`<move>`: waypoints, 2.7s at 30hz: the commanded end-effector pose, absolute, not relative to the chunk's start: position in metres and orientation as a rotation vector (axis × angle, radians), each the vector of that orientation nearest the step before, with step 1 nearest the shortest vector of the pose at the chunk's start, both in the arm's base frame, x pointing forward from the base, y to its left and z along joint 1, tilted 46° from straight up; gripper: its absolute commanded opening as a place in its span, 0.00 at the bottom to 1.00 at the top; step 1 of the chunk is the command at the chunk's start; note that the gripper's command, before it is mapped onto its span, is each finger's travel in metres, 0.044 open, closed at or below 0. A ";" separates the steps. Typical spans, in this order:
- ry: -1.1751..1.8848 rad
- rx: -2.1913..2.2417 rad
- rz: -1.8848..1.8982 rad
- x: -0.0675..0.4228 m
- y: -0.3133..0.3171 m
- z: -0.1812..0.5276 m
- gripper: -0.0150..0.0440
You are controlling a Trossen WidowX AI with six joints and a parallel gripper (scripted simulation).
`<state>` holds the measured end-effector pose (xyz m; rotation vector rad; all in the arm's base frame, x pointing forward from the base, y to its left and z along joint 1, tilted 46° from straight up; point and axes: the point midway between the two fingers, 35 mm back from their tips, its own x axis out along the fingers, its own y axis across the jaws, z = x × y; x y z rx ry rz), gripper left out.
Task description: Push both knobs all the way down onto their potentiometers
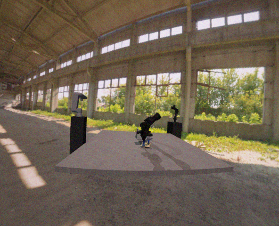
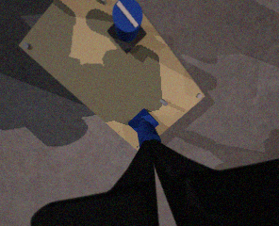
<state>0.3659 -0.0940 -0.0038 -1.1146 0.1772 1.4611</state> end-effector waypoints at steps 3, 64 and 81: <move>0.145 -1.119 1.502 0.373 -0.074 -0.018 0.25; 0.155 -1.118 1.501 0.352 -0.105 0.015 0.79; 0.152 -1.111 1.508 0.184 -0.067 0.043 1.00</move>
